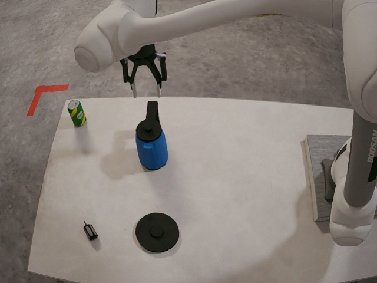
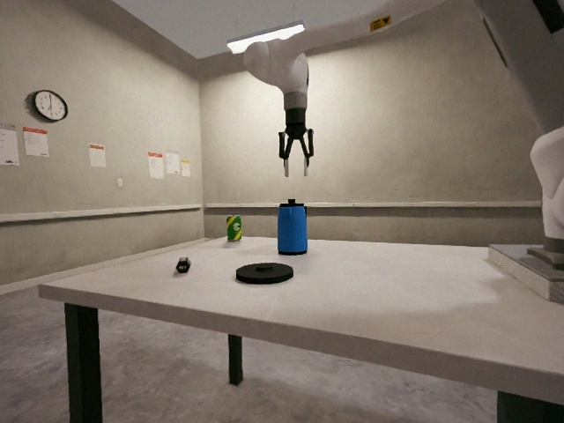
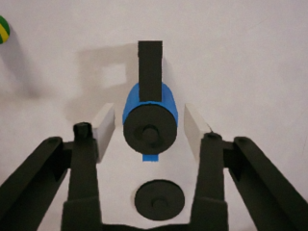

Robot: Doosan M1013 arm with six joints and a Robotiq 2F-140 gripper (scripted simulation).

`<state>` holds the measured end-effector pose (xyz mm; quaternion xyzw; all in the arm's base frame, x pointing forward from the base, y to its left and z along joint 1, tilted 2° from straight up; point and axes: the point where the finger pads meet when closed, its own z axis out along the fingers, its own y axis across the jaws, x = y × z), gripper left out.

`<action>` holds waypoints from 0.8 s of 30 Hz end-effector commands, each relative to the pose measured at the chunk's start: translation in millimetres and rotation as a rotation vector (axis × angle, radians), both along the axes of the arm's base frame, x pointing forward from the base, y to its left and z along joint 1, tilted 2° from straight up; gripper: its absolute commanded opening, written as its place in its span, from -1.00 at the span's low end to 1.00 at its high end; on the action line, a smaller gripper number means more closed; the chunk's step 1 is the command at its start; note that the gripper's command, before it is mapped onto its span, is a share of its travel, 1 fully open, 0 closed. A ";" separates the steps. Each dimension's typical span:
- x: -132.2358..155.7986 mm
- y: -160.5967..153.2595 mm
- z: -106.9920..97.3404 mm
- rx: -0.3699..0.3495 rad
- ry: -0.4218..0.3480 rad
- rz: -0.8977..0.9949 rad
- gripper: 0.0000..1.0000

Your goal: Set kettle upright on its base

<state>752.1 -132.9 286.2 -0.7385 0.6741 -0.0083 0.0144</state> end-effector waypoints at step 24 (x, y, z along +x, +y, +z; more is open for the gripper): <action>1.5 -1.6 -26.2 -0.006 0.001 0.005 0.04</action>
